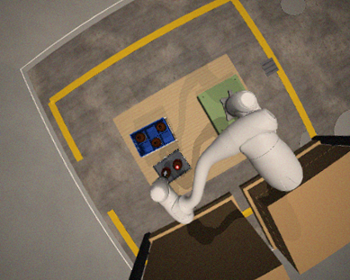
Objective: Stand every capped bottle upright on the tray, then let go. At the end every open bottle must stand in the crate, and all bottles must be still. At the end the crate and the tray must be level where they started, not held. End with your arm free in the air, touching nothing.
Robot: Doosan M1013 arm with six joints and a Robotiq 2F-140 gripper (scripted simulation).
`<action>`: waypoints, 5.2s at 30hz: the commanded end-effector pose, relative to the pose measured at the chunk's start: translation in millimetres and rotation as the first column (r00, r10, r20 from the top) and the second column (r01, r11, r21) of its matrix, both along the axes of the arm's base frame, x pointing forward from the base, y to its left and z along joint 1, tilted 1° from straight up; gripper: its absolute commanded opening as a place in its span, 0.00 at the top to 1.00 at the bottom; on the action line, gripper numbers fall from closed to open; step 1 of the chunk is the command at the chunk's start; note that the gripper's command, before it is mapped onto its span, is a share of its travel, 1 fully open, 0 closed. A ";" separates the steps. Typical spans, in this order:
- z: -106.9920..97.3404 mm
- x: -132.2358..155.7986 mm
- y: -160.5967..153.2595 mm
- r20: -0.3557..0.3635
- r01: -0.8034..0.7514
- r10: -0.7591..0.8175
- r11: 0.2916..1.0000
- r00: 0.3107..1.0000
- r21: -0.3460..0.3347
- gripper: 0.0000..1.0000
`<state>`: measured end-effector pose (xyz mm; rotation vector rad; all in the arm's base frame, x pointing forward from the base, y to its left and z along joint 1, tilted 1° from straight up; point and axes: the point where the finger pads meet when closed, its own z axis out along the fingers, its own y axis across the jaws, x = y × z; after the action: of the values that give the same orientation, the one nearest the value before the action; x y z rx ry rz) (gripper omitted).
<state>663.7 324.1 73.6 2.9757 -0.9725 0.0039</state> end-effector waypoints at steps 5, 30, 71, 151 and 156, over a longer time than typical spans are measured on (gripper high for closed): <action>-0.4 -0.5 -0.3 0.000 0.000 0.000 1.000 1.000 0.000 0.00; -0.4 -0.5 -0.3 0.000 0.000 0.000 1.000 1.000 0.000 0.00; -0.4 -0.5 -0.3 0.000 0.000 0.000 1.000 1.000 0.000 0.00; 96.9 0.1 0.1 -0.010 0.001 -0.001 1.000 1.000 -0.005 0.00; 106.9 0.1 0.2 -0.010 0.001 -0.001 1.000 1.000 -0.005 0.00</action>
<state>661.7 322.8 170.8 2.9646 -0.9719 -0.0126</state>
